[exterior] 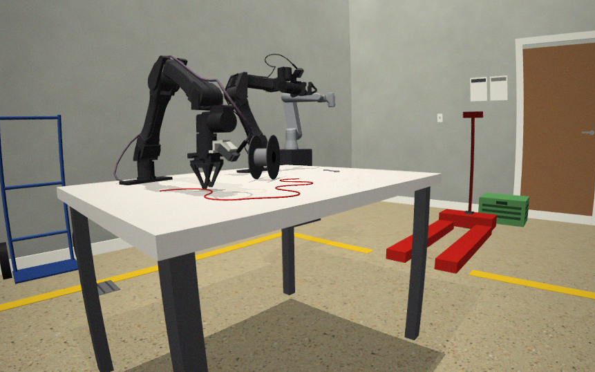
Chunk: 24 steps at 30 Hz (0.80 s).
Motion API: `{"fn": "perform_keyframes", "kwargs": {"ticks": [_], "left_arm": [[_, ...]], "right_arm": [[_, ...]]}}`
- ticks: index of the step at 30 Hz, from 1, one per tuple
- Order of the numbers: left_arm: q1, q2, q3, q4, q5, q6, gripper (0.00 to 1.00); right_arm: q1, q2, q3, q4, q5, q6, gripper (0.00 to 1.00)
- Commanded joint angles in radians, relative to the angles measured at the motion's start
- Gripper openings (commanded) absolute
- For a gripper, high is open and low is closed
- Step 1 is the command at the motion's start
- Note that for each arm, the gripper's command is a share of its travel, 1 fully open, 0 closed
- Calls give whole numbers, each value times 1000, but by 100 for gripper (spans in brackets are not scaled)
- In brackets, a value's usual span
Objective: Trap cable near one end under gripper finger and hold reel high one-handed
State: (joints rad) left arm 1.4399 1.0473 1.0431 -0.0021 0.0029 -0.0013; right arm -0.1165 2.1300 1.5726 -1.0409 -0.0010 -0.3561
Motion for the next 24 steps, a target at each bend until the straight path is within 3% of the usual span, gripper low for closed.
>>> {"fn": "perform_keyframes", "kwargs": {"ticks": [1,4,12,24], "left_arm": [[-4,9,-6,-9,-11,7,100],[-4,9,-6,-9,-11,7,100],[-4,9,-6,-9,-11,7,100],[-4,9,-6,-9,-11,7,100]], "right_arm": [[-5,0,37,24,6,-4,30],[-9,-5,-26,35,5,-7,30],[-16,-2,-9,50,6,-10,30],[-17,-27,-48,57,5,-10,28]]}}
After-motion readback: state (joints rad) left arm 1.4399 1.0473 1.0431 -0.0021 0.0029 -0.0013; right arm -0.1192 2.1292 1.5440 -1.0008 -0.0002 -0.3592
